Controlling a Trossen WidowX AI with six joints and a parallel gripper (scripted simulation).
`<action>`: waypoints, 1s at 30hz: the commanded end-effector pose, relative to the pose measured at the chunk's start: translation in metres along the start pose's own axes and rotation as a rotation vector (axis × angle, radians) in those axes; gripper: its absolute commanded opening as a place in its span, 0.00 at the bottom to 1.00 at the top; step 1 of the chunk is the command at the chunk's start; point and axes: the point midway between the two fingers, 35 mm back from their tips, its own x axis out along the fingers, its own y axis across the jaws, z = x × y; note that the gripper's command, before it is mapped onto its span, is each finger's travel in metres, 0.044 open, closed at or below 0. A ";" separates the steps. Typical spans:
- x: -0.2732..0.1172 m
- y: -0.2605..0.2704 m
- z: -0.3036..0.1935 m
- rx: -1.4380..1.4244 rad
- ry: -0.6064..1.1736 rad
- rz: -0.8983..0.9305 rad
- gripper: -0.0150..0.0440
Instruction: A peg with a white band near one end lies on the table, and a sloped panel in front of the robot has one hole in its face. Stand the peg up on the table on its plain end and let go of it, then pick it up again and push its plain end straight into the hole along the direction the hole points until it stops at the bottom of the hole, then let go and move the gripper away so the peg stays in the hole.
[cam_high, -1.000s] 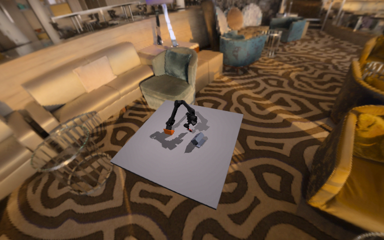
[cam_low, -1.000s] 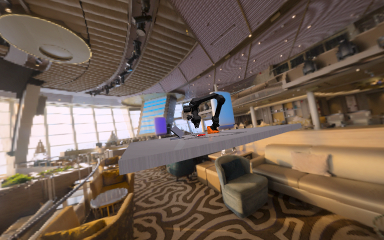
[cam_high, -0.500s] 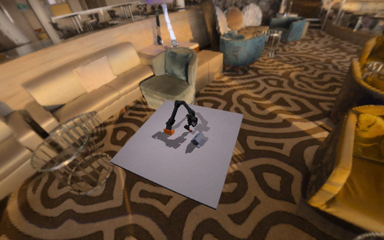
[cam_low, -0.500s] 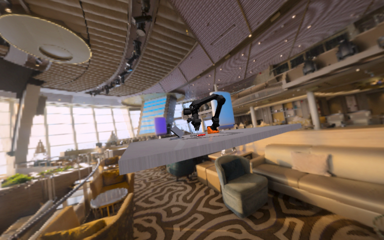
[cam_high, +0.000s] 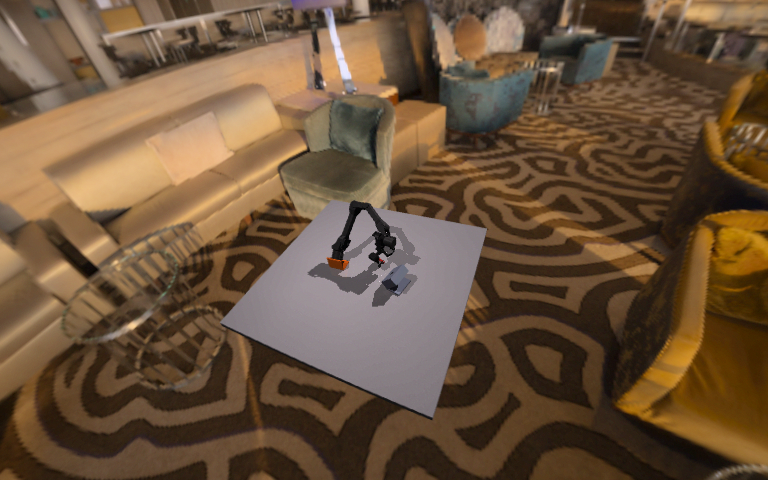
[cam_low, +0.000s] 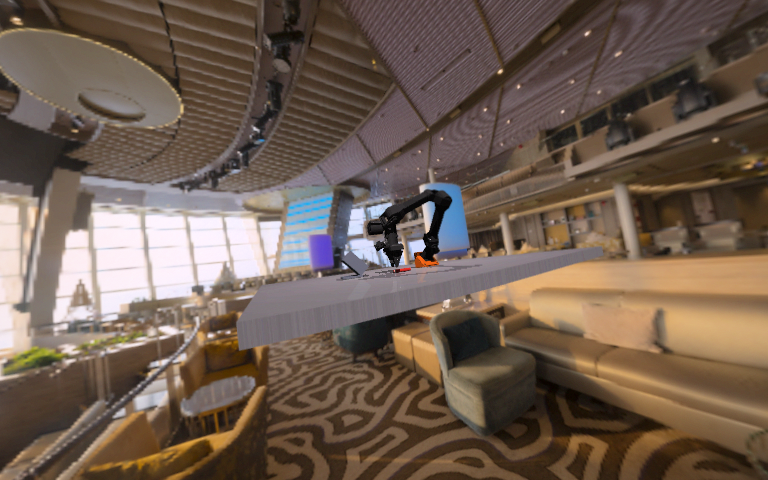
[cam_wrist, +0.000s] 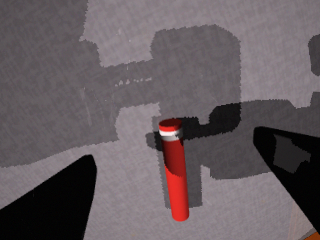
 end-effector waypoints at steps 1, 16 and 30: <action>0.007 0.000 -0.002 0.008 0.006 0.003 1.00; 0.020 0.000 -0.004 0.007 0.007 0.006 0.78; 0.020 0.000 -0.004 0.007 0.007 0.006 0.44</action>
